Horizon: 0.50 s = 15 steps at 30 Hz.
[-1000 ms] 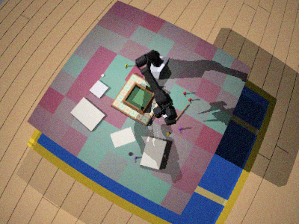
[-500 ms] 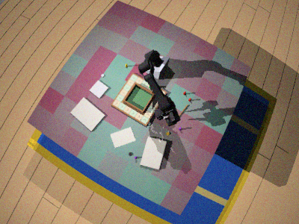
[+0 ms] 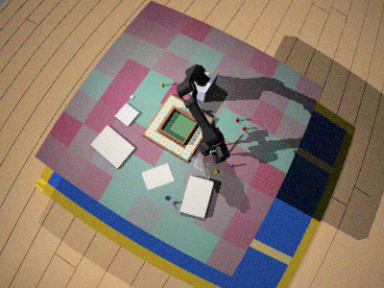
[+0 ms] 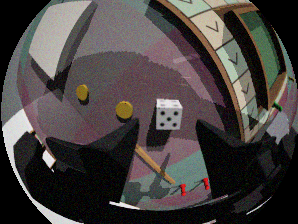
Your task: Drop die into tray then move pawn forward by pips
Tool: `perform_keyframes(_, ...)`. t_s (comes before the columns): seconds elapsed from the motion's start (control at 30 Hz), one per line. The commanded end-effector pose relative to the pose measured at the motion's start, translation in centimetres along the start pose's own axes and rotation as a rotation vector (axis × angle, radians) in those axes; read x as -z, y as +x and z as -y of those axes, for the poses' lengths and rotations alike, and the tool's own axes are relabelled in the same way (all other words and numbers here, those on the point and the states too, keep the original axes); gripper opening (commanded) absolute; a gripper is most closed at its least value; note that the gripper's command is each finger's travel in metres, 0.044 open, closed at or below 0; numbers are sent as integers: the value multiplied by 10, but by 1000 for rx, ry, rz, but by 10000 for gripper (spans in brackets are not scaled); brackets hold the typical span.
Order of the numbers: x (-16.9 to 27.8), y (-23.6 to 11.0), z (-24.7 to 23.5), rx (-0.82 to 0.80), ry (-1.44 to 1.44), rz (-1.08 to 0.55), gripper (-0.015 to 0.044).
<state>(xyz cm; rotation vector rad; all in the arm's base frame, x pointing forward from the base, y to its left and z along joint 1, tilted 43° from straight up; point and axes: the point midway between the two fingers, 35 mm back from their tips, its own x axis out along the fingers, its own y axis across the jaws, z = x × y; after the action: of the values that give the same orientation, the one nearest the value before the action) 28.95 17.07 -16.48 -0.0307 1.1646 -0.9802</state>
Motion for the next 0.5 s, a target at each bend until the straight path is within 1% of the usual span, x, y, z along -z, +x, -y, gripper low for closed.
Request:
perform_keyframes(0.0, -1, 7, 1, 4, -5, 3, 275)
perform_keyframes(0.4, -1, 24, 1, 5, -5, 3, 275)
perform_keyframes(0.47, -1, 24, 1, 5, -5, 3, 222)
